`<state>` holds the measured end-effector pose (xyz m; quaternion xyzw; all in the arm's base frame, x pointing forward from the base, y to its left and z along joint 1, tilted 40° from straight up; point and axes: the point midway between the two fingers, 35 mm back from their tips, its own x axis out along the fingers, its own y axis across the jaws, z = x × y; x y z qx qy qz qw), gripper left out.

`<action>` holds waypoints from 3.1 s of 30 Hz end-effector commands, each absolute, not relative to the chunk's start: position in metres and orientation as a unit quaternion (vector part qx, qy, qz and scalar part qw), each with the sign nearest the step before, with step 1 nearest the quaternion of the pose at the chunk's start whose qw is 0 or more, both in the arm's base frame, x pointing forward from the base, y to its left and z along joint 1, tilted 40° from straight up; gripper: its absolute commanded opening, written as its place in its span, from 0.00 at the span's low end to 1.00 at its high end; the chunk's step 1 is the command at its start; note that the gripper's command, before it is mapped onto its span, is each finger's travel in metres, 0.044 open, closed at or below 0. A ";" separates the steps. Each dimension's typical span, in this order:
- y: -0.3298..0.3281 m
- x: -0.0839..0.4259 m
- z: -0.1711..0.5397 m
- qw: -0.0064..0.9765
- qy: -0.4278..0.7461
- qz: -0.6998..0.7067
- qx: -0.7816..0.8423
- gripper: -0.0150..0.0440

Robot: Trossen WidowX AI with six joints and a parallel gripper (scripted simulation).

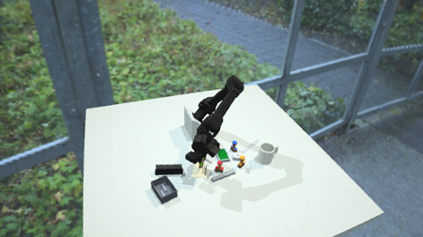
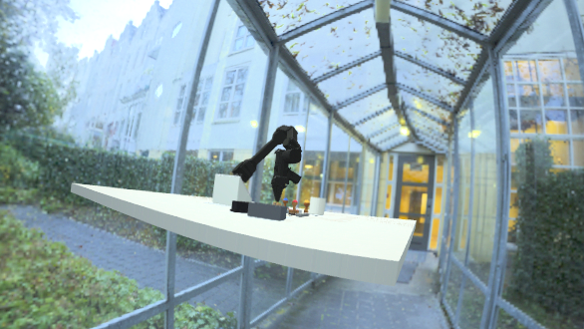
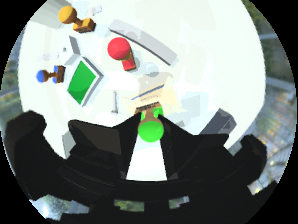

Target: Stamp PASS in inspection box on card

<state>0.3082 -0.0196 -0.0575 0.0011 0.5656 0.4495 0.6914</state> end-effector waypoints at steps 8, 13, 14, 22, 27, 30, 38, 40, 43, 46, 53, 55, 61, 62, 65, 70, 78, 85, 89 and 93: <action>-0.015 0.308 -0.063 0.693 0.564 0.449 0.005 0.25; -0.012 0.308 -0.065 0.694 0.564 0.449 0.005 0.25; -0.012 0.308 -0.066 0.694 0.564 0.449 0.005 0.25; -0.008 0.307 -0.069 0.694 0.563 0.449 0.006 0.25; -0.006 0.306 -0.072 0.694 0.563 0.449 0.006 0.25; -0.005 0.306 -0.073 0.694 0.563 0.449 0.006 0.25; -0.004 0.306 -0.075 0.694 0.562 0.449 0.007 0.25; -0.003 0.306 -0.075 0.694 0.562 0.449 0.007 0.25; -0.003 0.306 -0.076 0.694 0.562 0.449 0.007 0.25; -0.002 0.306 -0.076 0.694 0.562 0.449 0.007 0.25; -0.001 0.306 -0.077 0.694 0.562 0.449 0.007 0.25; -0.001 0.306 -0.077 0.694 0.562 0.449 0.007 0.25; -0.001 0.306 -0.078 0.694 0.562 0.449 0.007 0.25; -0.001 0.306 -0.078 0.694 0.562 0.449 0.007 0.25; -0.001 0.306 -0.078 0.694 0.562 0.449 0.007 0.25; -0.001 0.306 -0.078 0.694 0.562 0.449 0.007 0.25; 0.000 0.305 -0.079 0.694 0.562 0.449 0.007 0.25; 0.000 0.305 -0.079 0.694 0.562 0.449 0.007 0.25; 0.000 0.305 -0.079 0.694 0.562 0.449 0.007 0.25; 0.000 0.305 -0.079 0.694 0.562 0.449 0.007 0.25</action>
